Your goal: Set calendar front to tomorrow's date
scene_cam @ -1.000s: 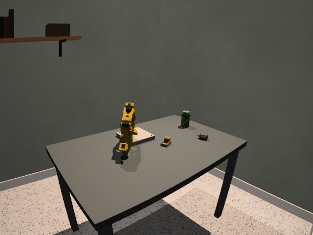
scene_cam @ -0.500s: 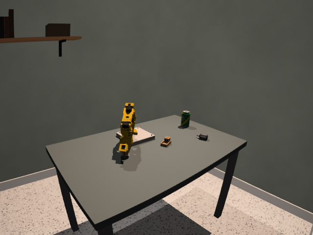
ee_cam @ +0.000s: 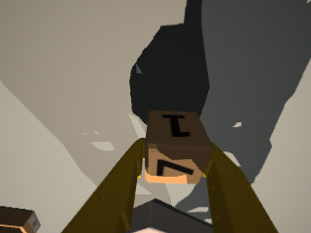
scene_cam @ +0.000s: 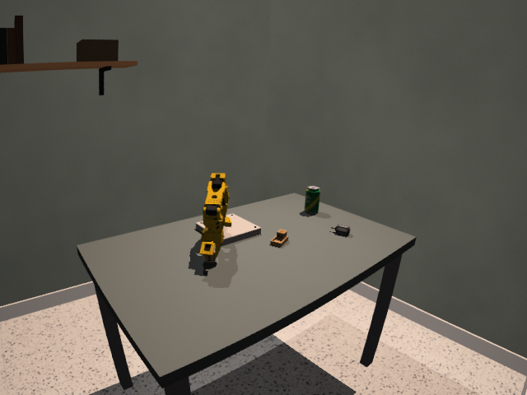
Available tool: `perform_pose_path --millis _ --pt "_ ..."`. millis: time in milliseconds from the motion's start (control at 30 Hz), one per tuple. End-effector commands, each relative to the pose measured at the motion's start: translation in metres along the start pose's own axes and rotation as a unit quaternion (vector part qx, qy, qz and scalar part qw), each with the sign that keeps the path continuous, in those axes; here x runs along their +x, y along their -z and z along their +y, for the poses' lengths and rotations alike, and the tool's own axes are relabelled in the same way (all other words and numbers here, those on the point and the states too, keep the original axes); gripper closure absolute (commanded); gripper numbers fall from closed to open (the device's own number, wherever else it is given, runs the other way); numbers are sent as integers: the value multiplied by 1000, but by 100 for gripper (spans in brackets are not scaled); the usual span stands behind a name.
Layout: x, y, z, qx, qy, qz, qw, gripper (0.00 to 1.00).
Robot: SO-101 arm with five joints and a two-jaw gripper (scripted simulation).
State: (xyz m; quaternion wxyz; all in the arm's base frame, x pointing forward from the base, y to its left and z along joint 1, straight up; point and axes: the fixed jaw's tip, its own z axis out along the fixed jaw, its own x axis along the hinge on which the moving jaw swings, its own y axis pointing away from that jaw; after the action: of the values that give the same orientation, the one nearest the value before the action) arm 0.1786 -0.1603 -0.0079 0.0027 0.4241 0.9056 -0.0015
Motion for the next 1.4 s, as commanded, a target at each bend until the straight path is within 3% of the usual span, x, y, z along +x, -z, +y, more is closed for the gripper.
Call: perform_pose_path --millis 0,800,1167,1367 --pt "3 -5 -2 1 -8 10 1000 83" --pt "3 -5 -2 1 -8 10 1000 65" --pt "3 -5 -2 1 -8 10 1000 64" --pt "2 5 -2 1 -8 10 1000 64"
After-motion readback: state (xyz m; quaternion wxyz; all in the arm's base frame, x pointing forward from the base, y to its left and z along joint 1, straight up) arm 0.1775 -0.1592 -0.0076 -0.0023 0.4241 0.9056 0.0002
